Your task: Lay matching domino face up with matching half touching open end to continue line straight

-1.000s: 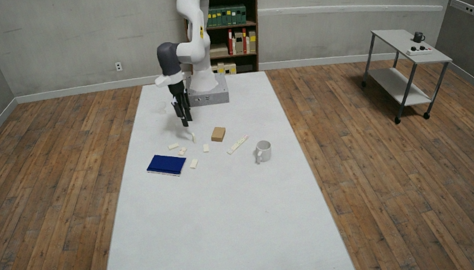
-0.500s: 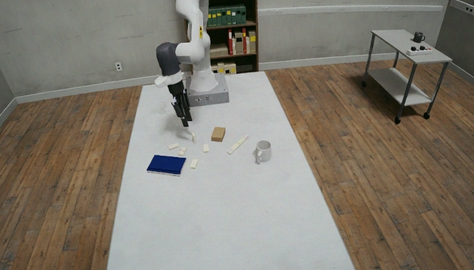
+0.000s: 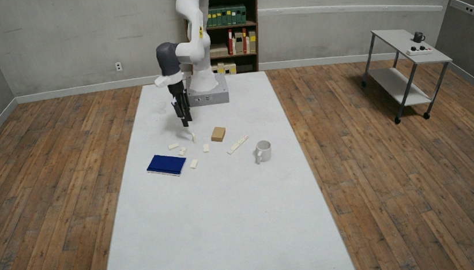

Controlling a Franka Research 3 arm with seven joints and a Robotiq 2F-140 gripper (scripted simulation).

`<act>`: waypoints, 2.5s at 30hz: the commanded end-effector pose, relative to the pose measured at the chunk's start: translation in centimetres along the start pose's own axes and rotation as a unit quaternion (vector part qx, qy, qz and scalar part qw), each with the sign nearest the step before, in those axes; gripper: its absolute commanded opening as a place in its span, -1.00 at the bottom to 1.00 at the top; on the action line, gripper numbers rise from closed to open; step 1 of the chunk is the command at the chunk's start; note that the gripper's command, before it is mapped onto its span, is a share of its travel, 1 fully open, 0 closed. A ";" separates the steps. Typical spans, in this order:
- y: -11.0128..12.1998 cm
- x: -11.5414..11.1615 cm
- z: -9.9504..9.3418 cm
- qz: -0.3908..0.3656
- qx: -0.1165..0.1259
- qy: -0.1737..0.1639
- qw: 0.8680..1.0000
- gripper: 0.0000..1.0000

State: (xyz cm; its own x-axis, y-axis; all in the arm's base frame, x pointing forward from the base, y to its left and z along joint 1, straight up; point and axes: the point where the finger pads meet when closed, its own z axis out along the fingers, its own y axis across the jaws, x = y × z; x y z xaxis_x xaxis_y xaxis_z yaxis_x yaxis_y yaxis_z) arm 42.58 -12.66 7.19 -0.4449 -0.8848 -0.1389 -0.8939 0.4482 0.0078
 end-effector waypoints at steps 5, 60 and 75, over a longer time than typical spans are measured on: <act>0.0 0.0 0.0 -0.002 0.001 -0.001 1.000 -0.33; -1.1 0.3 7.4 -0.337 -0.022 0.065 0.939 -0.80; 0.5 -1.6 7.7 -0.337 -0.022 0.065 0.939 -0.80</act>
State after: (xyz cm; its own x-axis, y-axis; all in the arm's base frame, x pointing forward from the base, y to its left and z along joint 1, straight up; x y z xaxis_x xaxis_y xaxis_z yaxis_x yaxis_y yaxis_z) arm 43.13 -10.61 -0.32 0.2418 -0.9703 -0.0056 -0.9703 -0.2418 0.0098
